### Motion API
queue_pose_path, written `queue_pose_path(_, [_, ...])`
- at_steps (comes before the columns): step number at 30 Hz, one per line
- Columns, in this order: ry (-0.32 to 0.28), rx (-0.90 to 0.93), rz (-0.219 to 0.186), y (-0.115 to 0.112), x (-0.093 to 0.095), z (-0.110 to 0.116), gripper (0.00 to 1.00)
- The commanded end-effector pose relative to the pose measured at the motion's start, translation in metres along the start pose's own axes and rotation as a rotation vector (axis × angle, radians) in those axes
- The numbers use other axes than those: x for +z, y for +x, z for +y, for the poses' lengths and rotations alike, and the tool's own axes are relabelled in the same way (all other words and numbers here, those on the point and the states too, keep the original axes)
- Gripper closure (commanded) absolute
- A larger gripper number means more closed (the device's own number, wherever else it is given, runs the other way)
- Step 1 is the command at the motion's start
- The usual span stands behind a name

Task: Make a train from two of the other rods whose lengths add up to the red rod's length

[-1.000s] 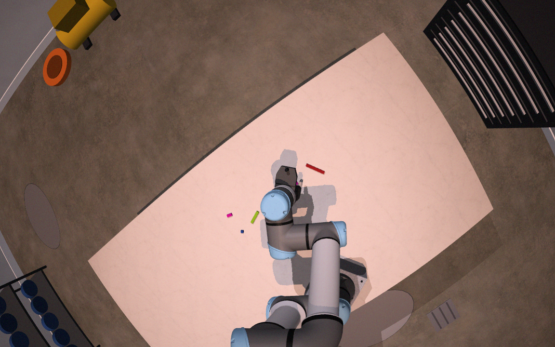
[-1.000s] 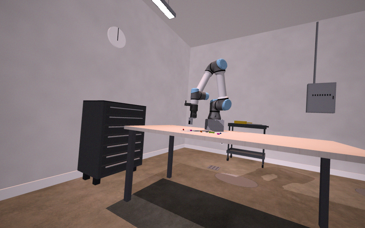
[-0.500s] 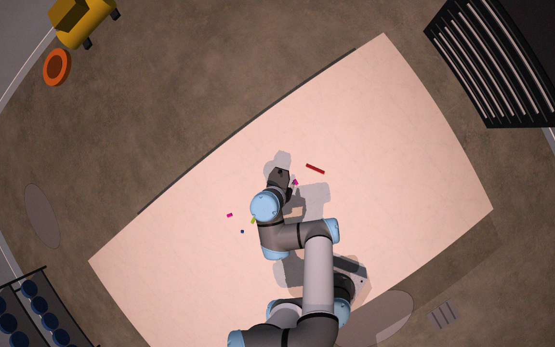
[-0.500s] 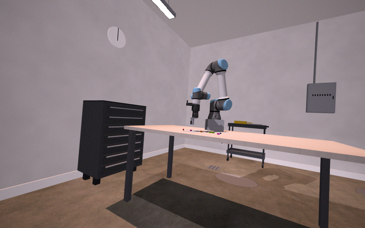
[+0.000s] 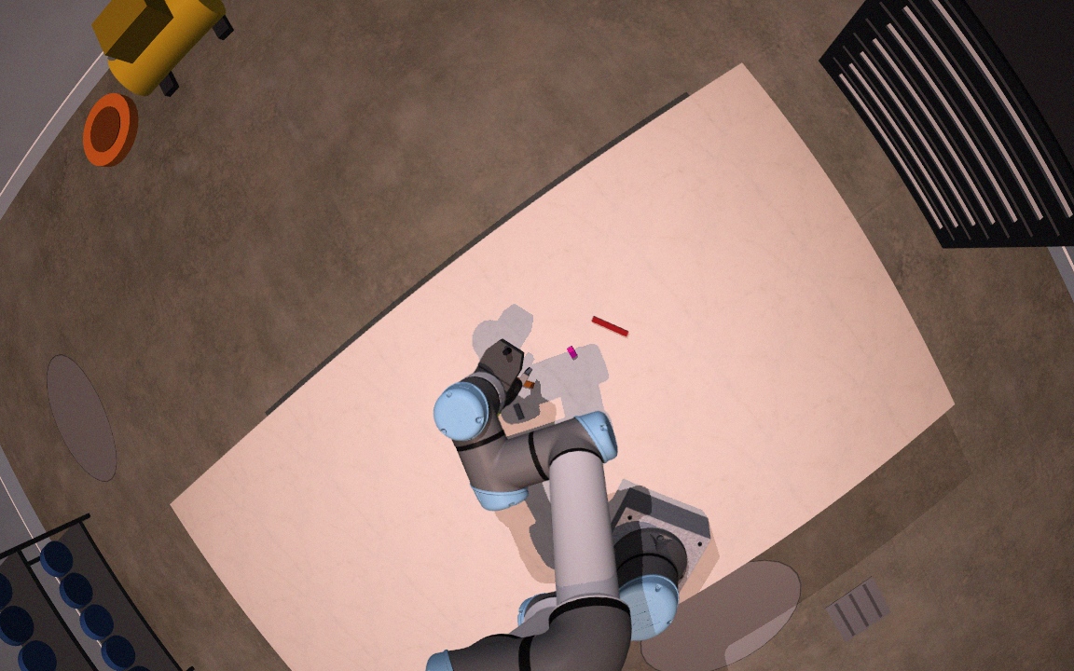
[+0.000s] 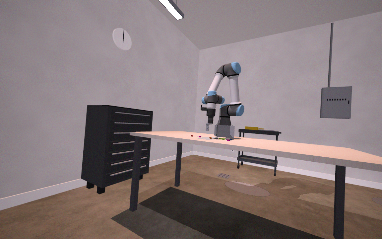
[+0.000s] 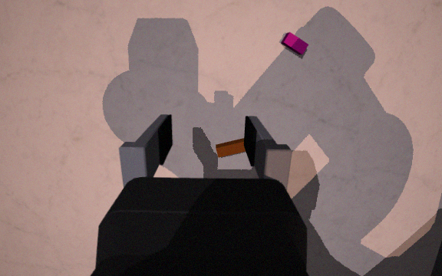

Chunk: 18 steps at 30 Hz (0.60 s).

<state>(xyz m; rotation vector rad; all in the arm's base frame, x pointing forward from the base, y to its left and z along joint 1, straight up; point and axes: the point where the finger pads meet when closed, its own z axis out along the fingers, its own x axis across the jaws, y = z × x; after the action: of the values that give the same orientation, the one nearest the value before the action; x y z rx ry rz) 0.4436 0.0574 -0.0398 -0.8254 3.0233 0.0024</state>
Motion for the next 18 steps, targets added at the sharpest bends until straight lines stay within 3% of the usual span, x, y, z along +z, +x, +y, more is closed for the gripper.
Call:
queue_pose_path(1, [0.006,0.124,0.006,-0.019,-0.001,0.027,0.0])
queue_pose_path(18, [0.007,0.48,0.005,-0.058,-0.002,0.127,0.0])
